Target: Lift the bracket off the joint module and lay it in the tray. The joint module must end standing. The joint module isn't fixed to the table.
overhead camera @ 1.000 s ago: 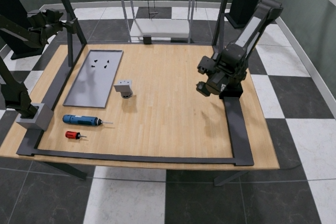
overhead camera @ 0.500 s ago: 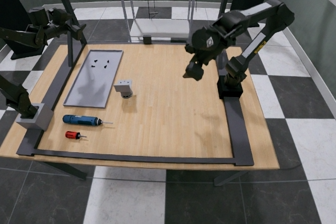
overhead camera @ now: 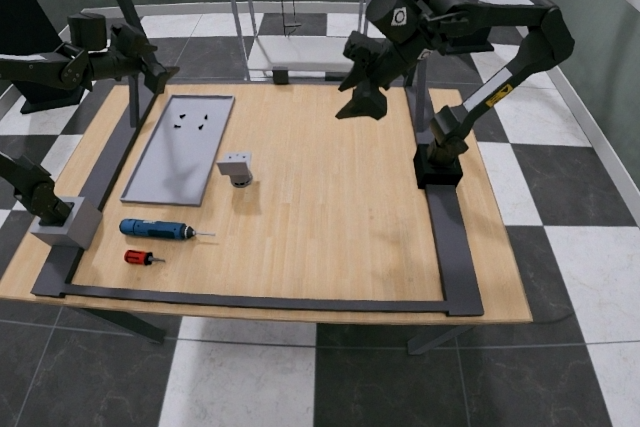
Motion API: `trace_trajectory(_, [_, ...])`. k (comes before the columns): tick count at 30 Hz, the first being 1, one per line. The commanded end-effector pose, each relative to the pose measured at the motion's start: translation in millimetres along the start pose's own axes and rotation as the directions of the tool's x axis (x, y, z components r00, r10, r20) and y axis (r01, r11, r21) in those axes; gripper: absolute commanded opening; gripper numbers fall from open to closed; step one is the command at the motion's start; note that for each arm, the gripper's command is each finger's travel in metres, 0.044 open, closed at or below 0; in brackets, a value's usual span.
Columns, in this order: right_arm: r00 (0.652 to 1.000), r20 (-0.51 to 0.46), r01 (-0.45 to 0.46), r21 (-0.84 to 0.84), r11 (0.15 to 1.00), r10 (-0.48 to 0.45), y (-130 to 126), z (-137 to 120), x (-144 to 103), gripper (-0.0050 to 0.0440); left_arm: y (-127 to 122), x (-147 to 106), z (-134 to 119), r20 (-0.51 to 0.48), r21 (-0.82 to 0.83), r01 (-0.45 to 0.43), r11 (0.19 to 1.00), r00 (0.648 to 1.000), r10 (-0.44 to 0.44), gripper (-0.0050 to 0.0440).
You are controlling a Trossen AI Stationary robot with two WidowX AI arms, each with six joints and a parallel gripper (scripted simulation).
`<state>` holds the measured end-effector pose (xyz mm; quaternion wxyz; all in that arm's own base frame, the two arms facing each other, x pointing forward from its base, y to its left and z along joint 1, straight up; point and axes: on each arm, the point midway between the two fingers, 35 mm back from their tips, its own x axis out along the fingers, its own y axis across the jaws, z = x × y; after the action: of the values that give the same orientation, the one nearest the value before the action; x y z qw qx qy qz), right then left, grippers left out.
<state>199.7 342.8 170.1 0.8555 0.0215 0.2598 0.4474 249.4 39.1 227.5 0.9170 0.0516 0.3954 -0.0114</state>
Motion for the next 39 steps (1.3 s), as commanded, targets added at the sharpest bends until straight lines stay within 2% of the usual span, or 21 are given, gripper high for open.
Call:
trace_trajectory(1, [0.996, -0.062, 0.065, 0.007, 0.998, -0.065, -34.8, 15.3, -2.5, 0.044, -3.2, -23.8, 33.6, 0.116, -0.058, -0.059, 0.997, 0.991, 0.066, 0.044])
trace_trajectory(9, [0.961, -0.202, 0.195, 0.015, 0.981, -0.188, -97.2, 16.2, -7.9, 0.044, -9.9, -44.7, 57.3, 0.216, -0.133, -0.06, 0.989, 0.972, 0.087, 0.044])
trace_trajectory(11, [0.961, -0.202, 0.195, 0.015, 0.981, -0.188, -97.2, 16.2, -7.9, 0.044, -9.9, -44.7, 57.3, 0.216, -0.133, -0.06, 0.989, 0.972, 0.087, 0.044])
trace_trajectory(12, [0.942, -0.261, 0.223, 0.017, 0.975, -0.211, -108.0, 8.4, -11.0, 0.044, -10.7, -46.1, 59.8, 0.224, -0.141, -0.058, 0.988, 0.971, 0.089, 0.044])
trace_trajectory(17, [0.888, -0.344, 0.328, 0.01, 0.945, -0.305, -161.3, 16.2, -14.6, 0.044, -13.5, -56.5, 68.7, 0.268, -0.174, -0.049, 0.984, 0.959, 0.095, 0.044])
trace_trajectory(26, [0.756, -0.508, 0.473, -0.012, 0.881, -0.413, -236.4, 15.2, -25.4, 0.044, -14.2, -55.0, 68.8, 0.265, -0.179, -0.048, 0.983, 0.96, 0.095, 0.044])
trace_trajectory(28, [0.756, -0.508, 0.473, -0.012, 0.881, -0.413, -236.4, 15.2, -25.4, 0.044, -14.2, -55.0, 68.8, 0.265, -0.179, -0.048, 0.983, 0.96, 0.095, 0.044])
trace_trajectory(29, [0.724, -0.555, 0.484, -0.014, 0.875, -0.41, -240.4, 7.6, -30.5, 0.044, -14.2, -55.0, 68.8, 0.265, -0.179, -0.048, 0.983, 0.96, 0.095, 0.044])
trace_trajectory(32, [0.679, -0.607, 0.506, -0.02, 0.862, -0.413, -251.2, 1.9, -36.1, 0.044, -13.8, -55.0, 68.7, 0.264, -0.178, -0.049, 0.983, 0.96, 0.096, 0.044])
trace_trajectory(39, [0.669, -0.616, 0.513, -0.022, 0.858, -0.416, -255.5, 1.8, -36.9, 0.044, -14.2, -53.0, 66.9, 0.257, -0.176, -0.048, 0.983, 0.962, 0.093, 0.044])
